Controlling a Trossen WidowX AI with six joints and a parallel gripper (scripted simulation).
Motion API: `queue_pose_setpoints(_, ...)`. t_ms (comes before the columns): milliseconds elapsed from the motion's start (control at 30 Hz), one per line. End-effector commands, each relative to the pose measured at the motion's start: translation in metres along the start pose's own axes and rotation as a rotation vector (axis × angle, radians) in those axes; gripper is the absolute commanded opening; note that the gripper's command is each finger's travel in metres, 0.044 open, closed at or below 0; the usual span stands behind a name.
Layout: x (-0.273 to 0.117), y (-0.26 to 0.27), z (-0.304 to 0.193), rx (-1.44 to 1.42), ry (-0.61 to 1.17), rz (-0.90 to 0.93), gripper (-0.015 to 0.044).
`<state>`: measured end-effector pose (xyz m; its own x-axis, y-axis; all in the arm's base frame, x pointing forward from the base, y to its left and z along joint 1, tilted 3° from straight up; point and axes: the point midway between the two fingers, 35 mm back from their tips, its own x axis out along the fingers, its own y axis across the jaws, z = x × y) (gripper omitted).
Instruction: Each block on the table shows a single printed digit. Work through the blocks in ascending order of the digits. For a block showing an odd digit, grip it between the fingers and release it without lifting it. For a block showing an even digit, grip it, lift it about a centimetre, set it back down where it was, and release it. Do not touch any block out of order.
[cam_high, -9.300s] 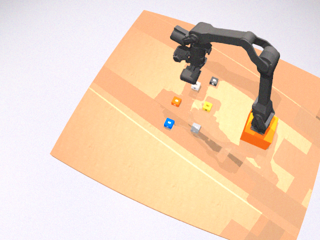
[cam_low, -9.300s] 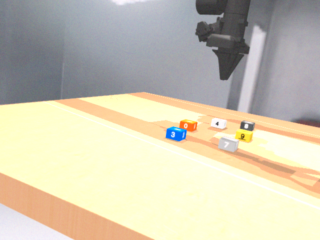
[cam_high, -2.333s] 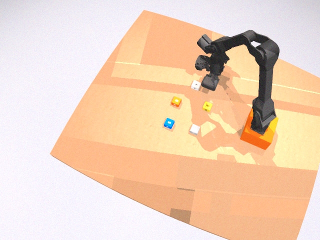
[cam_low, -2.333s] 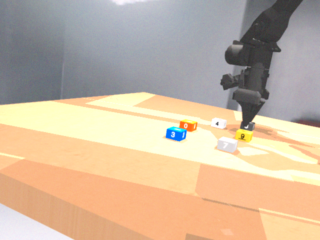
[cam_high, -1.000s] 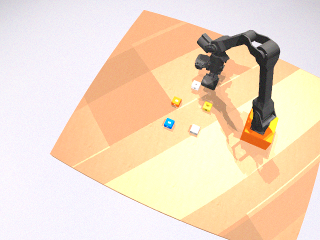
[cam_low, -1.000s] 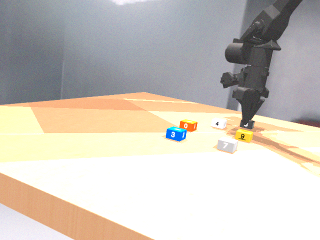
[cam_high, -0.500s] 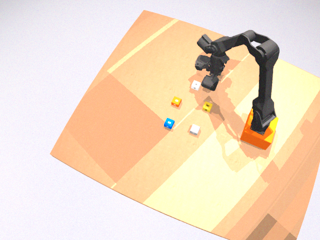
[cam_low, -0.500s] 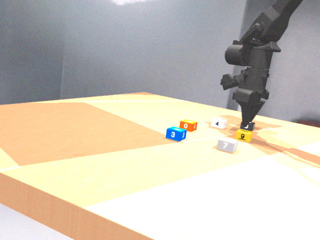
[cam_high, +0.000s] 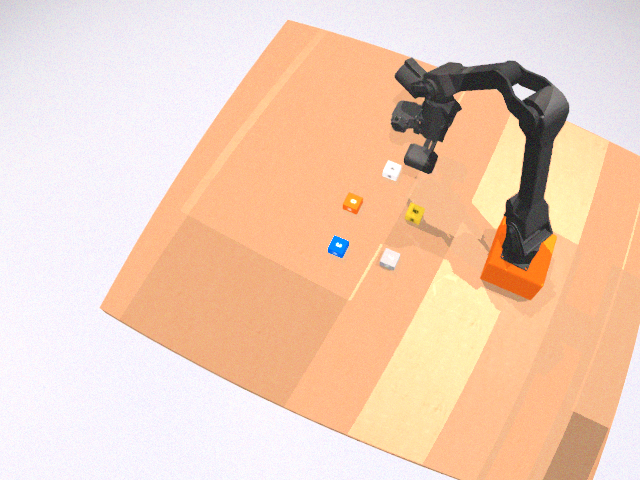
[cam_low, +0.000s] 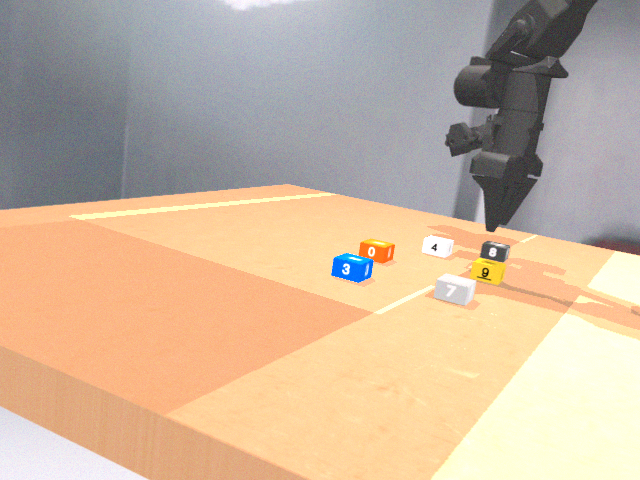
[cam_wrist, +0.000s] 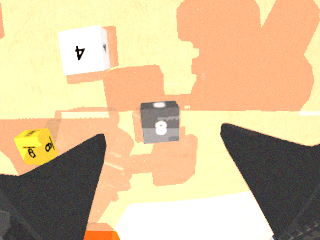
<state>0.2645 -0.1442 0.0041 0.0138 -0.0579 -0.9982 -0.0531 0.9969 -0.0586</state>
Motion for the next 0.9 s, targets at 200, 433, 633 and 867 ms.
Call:
queue_pose_setpoints(200, -0.085, 0.0, 0.0, 0.0, 0.002, -0.001, 0.0216)
queue_pose_setpoints(433, -0.085, 0.0, 0.0, 0.0, 0.002, -0.001, 0.012)
queue_pose_setpoints(633, -0.086, 0.009, 0.001, 0.0, 0.002, 0.0, 0.012)
queue_pose_setpoints(867, -0.087, 0.105, -0.008, 0.0, 0.002, 0.009, 0.012)
